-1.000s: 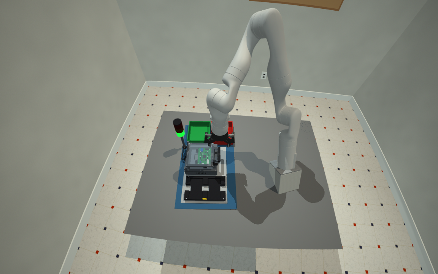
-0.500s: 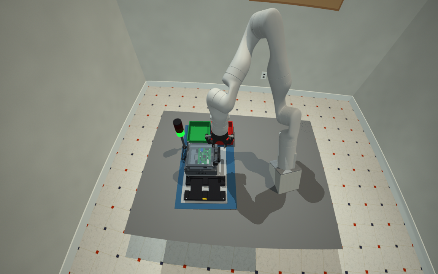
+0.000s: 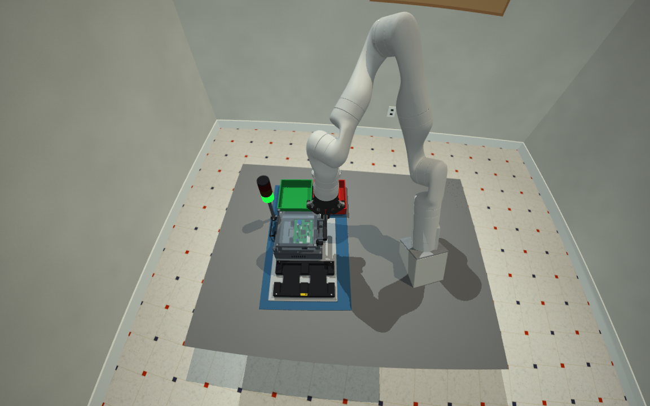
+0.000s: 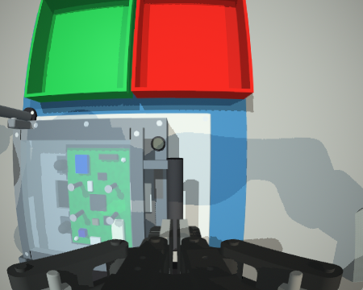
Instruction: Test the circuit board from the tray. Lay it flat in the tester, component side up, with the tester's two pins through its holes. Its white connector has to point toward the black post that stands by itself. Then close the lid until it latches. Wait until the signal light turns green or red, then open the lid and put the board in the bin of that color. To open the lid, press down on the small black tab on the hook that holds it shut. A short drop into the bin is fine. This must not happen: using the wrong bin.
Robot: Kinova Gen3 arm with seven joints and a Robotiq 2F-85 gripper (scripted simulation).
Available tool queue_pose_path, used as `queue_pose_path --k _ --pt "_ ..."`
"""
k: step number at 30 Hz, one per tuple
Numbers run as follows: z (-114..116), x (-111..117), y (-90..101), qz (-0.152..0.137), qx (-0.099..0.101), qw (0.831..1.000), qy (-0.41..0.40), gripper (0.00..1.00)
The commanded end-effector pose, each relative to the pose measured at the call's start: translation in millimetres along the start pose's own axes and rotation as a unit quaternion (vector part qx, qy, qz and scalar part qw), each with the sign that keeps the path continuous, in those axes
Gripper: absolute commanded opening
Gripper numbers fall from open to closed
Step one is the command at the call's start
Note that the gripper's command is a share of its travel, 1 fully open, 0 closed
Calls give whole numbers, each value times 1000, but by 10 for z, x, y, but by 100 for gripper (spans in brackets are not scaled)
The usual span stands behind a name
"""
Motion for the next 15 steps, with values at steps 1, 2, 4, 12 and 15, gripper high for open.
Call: queue_pose_path --k 1,2,4,12,15 --pt "-3 -2 4 0 1 1000 0 0" --pt "-3 -2 4 0 1 1000 0 0" --pt "-3 -2 4 0 1 1000 0 0" --pt "-3 -2 7 0 1 1000 0 0" --pt "-3 -2 14 0 1 1000 0 0"
Point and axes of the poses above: the point where the finger pads meet when closed, its own y axis back along the fingers, its own z axis across the jaws, x = y × z, the point moved 1 cm from there along y, back along the fingers, and after that the axes turned 6 degrees about y, right-handed, at the moved point
